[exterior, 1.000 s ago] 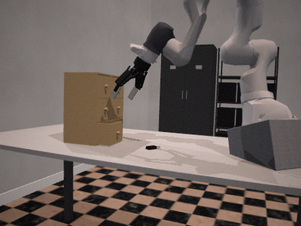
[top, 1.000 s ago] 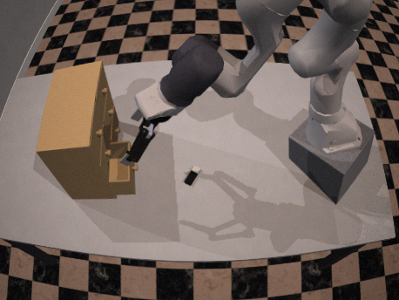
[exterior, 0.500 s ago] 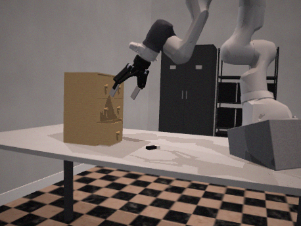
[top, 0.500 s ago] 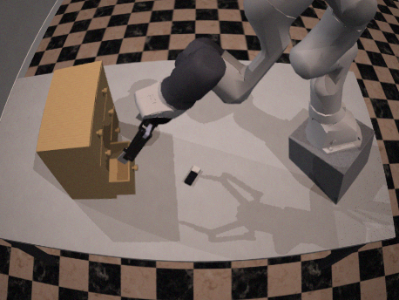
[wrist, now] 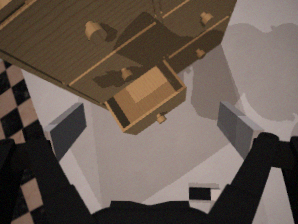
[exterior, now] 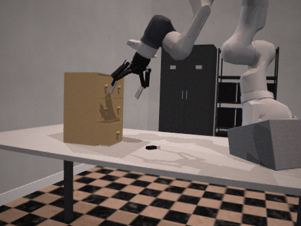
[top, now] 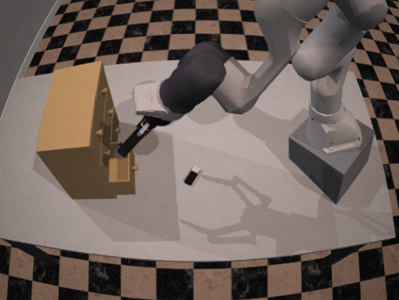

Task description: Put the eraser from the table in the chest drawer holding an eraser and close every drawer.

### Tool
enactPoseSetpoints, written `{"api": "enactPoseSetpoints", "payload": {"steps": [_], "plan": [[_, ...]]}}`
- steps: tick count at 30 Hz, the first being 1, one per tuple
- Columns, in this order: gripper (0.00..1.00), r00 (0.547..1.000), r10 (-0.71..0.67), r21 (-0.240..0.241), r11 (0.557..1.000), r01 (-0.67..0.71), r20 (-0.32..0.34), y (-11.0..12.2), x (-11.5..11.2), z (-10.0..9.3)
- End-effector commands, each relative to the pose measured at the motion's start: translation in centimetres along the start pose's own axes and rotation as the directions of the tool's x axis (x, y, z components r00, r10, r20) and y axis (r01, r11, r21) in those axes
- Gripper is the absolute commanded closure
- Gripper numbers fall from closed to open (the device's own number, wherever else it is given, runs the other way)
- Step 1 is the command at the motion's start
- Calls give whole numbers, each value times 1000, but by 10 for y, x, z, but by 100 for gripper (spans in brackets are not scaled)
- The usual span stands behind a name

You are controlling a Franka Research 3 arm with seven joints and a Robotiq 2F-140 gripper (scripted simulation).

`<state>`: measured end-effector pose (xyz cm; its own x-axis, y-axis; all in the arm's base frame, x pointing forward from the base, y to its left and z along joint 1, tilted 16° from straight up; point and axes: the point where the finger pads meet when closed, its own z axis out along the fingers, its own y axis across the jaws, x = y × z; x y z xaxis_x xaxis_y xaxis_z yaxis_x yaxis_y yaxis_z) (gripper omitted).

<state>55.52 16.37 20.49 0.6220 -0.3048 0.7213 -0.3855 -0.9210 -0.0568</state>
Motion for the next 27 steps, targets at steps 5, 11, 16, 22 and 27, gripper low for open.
{"api": "enactPoseSetpoints", "payload": {"steps": [5,11,16,22,27], "plan": [[0,967,253,-85,964,-253,-9,10,2,-7],[0,935,353,-116,929,-353,-18,11,1,-12],[0,877,479,-154,865,-478,-35,13,0,-18],[0,779,624,-198,757,-623,-65,16,-1,-26],[0,718,691,-219,690,-690,-83,17,-1,-31]]}}
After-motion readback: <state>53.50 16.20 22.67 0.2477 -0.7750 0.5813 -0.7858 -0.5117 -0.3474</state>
